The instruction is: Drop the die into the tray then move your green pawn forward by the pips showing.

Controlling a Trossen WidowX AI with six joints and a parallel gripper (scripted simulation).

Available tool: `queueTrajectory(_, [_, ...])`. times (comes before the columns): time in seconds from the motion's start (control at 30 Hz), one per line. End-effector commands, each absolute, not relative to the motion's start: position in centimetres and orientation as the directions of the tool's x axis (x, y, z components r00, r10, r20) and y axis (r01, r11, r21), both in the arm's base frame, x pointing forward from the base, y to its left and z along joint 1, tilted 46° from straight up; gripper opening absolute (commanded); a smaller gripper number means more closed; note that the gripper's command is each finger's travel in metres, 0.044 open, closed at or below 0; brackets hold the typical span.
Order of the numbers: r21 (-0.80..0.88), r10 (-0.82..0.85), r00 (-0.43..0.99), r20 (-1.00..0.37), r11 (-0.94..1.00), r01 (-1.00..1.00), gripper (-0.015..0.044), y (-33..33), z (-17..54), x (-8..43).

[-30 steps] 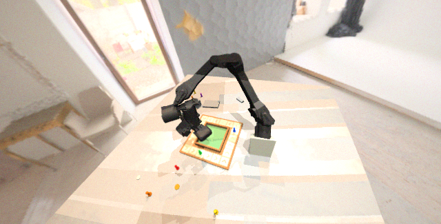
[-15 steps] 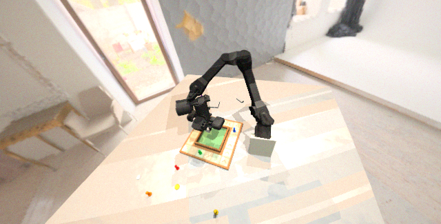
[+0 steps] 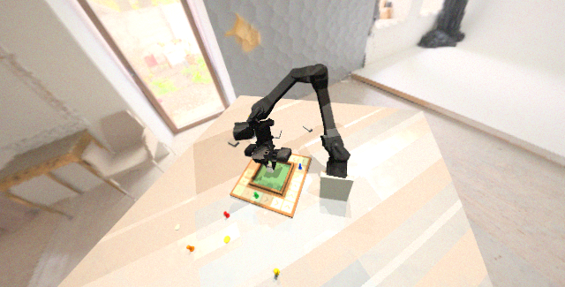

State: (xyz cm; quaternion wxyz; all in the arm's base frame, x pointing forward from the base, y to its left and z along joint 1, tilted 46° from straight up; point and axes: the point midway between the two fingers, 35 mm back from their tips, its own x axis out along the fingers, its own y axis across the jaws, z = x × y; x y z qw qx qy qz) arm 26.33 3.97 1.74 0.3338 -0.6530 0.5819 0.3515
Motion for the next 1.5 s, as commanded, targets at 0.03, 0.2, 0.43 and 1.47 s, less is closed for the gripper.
queueTrajectory(0.03, [0.003, -0.407, 0.036, -0.913, -0.094, -0.996, 0.0000, 3.7, 1.3, 26.0])
queueTrajectory(0.2, [0.006, -0.254, 0.021, -0.967, -0.104, -0.995, 0.0000, 3.7, 1.1, 25.8])
queueTrajectory(0.43, [-0.047, -0.032, 0.052, -0.998, -0.138, -0.989, 0.0000, 3.7, 1.0, 25.8])
queueTrajectory(1.47, [-0.106, 0.073, 0.096, -0.993, -0.162, -0.981, 0.0079, 4.6, 6.3, 26.6])
